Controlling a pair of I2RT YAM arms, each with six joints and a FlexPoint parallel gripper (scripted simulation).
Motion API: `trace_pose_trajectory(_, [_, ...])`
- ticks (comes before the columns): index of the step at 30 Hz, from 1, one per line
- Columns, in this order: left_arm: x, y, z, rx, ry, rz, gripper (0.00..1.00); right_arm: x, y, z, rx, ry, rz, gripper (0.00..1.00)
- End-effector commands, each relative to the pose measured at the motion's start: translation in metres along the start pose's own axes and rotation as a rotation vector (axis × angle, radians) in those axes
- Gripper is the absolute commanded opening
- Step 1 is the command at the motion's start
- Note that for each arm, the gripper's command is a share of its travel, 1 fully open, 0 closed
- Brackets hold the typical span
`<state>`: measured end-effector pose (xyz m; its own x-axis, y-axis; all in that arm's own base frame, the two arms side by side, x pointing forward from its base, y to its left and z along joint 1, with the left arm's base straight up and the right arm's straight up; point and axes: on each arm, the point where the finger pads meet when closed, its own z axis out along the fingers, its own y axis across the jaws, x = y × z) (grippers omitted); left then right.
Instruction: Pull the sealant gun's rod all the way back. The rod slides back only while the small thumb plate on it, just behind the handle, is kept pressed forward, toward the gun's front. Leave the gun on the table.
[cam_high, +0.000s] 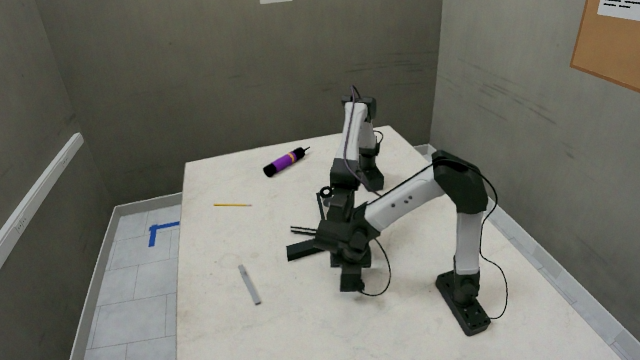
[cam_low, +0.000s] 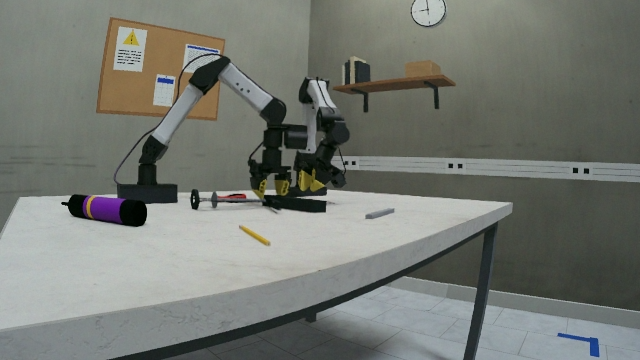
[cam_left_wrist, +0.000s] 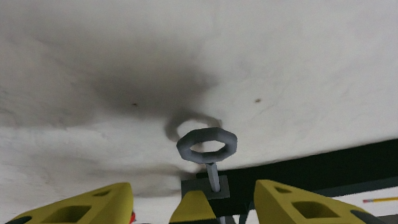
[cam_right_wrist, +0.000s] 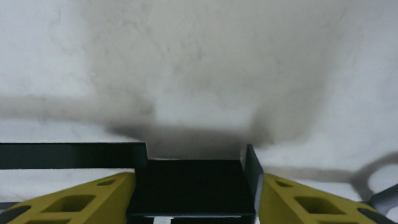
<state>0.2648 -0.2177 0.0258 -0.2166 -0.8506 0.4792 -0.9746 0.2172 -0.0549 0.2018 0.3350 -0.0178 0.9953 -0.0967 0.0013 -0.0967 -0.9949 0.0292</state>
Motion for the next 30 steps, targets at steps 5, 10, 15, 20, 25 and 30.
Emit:
trace_pose_trajectory(5, [0.008,-0.021,0.012,0.056,-0.009,-0.136,0.62,0.000,-0.001,0.000,0.001,0.004,-0.005,0.47])
trace_pose_trajectory(10, [0.002,-0.010,0.027,0.010,-0.016,-0.139,0.62,0.000,-0.001,0.000,0.001,0.004,-0.005,0.47])
trace_pose_trajectory(15, [-0.002,-0.005,0.036,0.003,-0.028,-0.144,0.59,0.000,-0.001,0.000,0.001,0.004,-0.005,0.47])
trace_pose_trajectory(20, [0.002,-0.011,0.042,0.013,-0.021,-0.139,0.52,0.000,-0.001,0.000,0.001,0.004,-0.005,0.47])
trace_pose_trajectory(25, [0.002,-0.012,0.046,0.013,-0.021,-0.139,0.50,0.000,-0.001,0.000,0.001,0.004,-0.005,0.47])
trace_pose_trajectory(30, [0.005,-0.011,0.039,0.027,-0.012,-0.132,0.42,0.000,-0.001,0.000,0.001,0.004,-0.005,0.47])
